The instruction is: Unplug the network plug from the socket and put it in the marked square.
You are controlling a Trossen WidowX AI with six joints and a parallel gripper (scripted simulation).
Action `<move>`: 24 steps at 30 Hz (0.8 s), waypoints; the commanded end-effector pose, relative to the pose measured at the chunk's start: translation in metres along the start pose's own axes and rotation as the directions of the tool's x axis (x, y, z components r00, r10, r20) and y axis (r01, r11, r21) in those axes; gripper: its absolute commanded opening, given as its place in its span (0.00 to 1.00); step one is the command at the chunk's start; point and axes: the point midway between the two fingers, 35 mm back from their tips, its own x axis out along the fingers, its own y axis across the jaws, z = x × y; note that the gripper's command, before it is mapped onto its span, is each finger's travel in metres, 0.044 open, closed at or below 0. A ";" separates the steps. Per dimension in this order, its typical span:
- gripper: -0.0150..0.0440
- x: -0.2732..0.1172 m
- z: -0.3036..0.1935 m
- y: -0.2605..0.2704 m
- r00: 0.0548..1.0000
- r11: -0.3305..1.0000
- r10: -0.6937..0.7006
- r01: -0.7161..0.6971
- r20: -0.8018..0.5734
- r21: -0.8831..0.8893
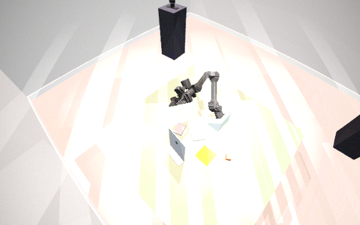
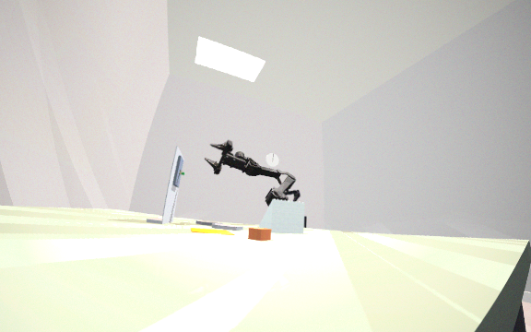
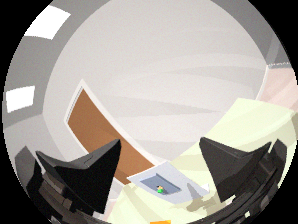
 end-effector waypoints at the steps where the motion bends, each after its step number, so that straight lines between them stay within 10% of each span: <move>1: 0.89 0.000 -0.001 0.000 1.000 1.000 0.000 0.000 -0.001 0.003; 9: 0.53 0.016 -0.051 0.003 0.999 0.987 -0.013 0.018 -0.032 0.157; 24: 0.52 0.011 -0.148 0.010 0.994 0.891 -0.039 0.079 -0.098 0.447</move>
